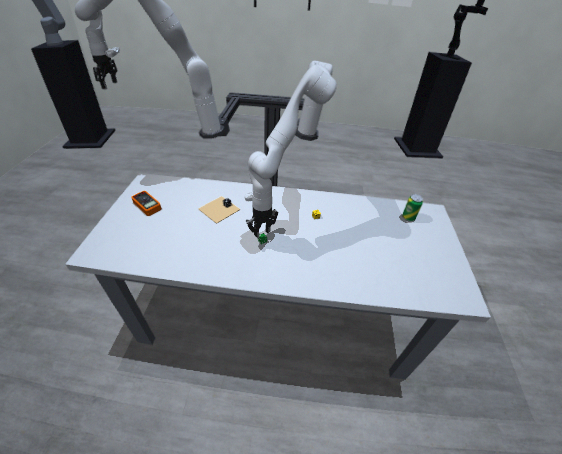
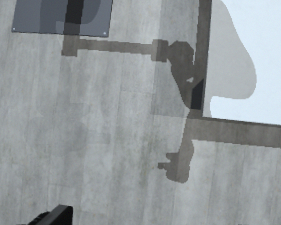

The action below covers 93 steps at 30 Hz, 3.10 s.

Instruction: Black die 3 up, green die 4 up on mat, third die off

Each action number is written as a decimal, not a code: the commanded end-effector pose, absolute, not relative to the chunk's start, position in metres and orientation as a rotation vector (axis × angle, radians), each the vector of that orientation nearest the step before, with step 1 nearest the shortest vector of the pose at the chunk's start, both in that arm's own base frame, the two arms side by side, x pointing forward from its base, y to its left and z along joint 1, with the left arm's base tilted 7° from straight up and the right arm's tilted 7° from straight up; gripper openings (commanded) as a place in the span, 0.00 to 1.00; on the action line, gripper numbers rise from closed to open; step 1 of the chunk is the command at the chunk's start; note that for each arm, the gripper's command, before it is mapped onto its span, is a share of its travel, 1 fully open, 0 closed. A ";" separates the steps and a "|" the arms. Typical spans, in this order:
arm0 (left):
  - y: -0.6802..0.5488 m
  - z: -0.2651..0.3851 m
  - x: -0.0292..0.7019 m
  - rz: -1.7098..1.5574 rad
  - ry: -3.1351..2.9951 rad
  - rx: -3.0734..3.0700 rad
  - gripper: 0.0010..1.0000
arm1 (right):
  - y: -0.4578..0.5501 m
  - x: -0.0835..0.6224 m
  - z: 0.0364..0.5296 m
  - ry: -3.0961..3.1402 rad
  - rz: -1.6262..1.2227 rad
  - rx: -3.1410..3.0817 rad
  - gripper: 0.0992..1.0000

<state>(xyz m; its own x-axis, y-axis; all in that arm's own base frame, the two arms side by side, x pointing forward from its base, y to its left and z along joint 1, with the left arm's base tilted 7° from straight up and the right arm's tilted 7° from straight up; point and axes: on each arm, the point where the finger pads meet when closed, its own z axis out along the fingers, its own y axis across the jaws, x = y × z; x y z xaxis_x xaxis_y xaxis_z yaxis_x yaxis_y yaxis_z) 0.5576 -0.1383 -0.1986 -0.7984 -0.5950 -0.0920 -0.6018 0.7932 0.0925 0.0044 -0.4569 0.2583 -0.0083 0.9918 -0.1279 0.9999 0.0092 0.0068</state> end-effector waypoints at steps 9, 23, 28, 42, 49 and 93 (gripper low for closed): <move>-0.139 -0.198 0.559 0.179 2.918 -0.975 0.52 | -0.457 0.004 0.259 2.160 -0.132 2.141 1.00; -0.136 -0.218 0.559 0.179 2.918 -0.975 0.52 | -0.457 0.004 0.259 2.160 -0.132 2.141 1.00; -0.135 -0.224 0.559 0.179 2.918 -0.975 0.52 | -0.457 0.004 0.259 2.160 -0.132 2.141 1.00; -0.134 -0.234 0.559 0.179 2.918 -0.975 0.52 | -0.457 0.004 0.259 2.160 -0.132 2.141 1.00; -0.134 -0.234 0.559 0.179 2.918 -0.975 0.52 | -0.457 0.004 0.259 2.160 -0.132 2.141 1.00; -0.134 -0.233 0.559 0.179 2.918 -0.975 0.34 | -0.457 0.004 0.259 2.160 -0.132 2.141 1.00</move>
